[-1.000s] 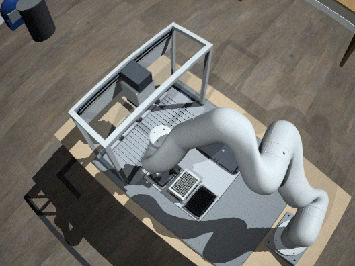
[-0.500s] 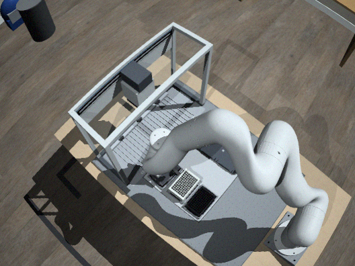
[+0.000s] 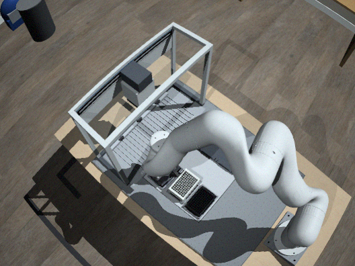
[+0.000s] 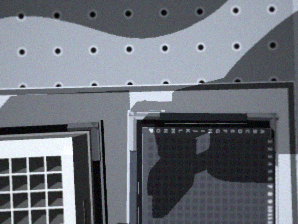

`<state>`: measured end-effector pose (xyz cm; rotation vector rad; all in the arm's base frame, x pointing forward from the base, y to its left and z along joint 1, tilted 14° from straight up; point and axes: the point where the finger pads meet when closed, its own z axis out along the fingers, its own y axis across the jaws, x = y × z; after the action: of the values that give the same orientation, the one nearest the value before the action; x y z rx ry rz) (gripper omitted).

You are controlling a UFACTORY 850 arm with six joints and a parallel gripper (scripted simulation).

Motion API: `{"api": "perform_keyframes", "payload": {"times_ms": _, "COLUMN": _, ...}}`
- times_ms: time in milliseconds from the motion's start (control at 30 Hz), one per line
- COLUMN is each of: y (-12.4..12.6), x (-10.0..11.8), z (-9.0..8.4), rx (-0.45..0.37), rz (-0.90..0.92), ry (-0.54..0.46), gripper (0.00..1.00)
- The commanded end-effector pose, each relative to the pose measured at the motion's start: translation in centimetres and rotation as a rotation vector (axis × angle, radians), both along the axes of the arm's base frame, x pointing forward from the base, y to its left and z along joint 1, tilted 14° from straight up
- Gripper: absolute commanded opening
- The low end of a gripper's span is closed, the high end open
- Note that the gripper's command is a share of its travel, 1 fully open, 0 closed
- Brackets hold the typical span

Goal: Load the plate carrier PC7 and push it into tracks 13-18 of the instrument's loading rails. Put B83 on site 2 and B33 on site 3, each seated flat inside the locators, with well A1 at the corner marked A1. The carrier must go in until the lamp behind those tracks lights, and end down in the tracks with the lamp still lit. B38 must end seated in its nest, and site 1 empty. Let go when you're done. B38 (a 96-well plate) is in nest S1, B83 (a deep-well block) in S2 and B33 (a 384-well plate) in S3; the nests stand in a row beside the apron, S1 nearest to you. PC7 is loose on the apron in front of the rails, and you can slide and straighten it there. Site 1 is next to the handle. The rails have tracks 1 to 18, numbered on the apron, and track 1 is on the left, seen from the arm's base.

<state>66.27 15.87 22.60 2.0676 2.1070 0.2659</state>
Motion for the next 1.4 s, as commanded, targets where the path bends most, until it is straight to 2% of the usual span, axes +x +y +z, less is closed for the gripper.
{"api": "perform_keyframes", "payload": {"times_ms": 0, "y": 0.0, "x": 0.3, "z": -0.6, "rx": 0.001, "rz": 0.000, "ry": -0.003, "gripper": 1.00}}
{"api": "perform_keyframes", "payload": {"times_ms": 267, "y": 0.0, "x": 0.6, "z": -1.9, "rx": 0.001, "rz": 0.000, "ry": -0.003, "gripper": 1.00}}
{"api": "perform_keyframes", "payload": {"times_ms": 767, "y": 0.0, "x": 0.6, "z": -1.9, "rx": 0.001, "rz": 0.000, "ry": -0.003, "gripper": 1.00}}
{"api": "perform_keyframes", "payload": {"times_ms": 1367, "y": 0.0, "x": 0.9, "z": -2.9, "rx": 0.001, "rz": 0.000, "ry": -0.003, "gripper": 1.00}}
